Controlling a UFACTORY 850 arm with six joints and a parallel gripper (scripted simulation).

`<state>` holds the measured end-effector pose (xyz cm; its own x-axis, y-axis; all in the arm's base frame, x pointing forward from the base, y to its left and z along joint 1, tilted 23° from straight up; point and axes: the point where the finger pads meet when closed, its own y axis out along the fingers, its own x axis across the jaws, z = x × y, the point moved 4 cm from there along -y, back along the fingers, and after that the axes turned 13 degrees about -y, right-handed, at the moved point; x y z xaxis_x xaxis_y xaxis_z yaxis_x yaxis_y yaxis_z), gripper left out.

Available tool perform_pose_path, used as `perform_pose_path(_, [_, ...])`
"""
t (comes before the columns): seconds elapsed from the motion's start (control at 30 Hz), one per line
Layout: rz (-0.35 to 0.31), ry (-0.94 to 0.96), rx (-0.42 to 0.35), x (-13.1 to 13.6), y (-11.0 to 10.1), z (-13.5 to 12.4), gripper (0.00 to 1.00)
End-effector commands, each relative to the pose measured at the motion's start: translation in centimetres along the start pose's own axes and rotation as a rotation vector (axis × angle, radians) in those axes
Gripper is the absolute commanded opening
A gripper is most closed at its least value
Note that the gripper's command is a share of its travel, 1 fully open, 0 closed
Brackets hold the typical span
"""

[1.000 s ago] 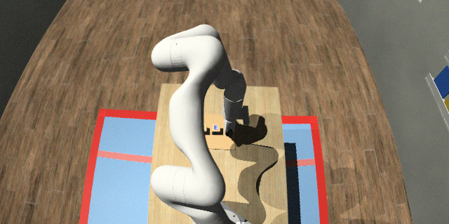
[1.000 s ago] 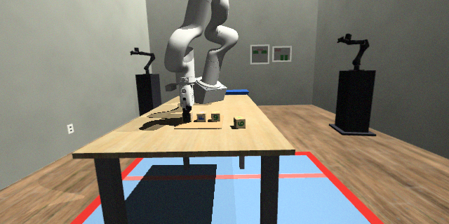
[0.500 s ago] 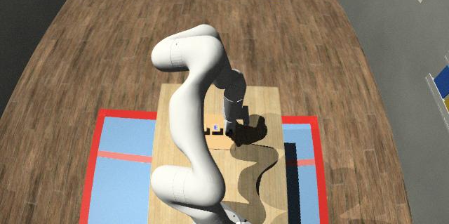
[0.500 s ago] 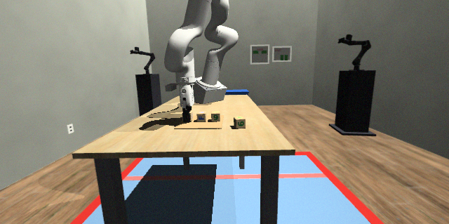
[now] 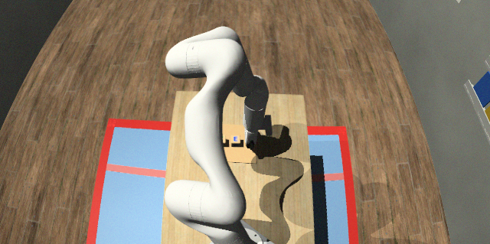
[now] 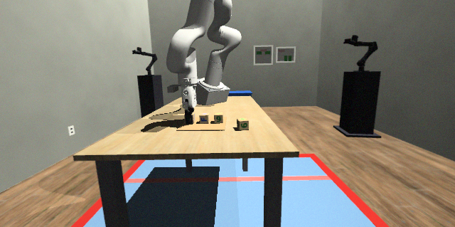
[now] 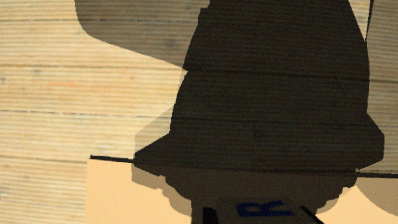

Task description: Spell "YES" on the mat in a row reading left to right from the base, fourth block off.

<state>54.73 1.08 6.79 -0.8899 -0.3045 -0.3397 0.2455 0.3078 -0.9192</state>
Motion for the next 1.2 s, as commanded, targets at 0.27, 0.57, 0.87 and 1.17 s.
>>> perform_pose_path(0.27, [0.001,0.000,0.001,-0.07,-0.05,0.04,0.41])
perform_pose_path(0.57, [0.001,0.000,0.001,-0.07,-0.05,0.04,0.41])
perform_pose_path(0.87, [0.001,0.000,0.001,-0.07,0.12,0.04,0.41])
perform_pose_path(1.17, [0.001,0.000,0.001,-0.07,0.32,0.04,0.41])
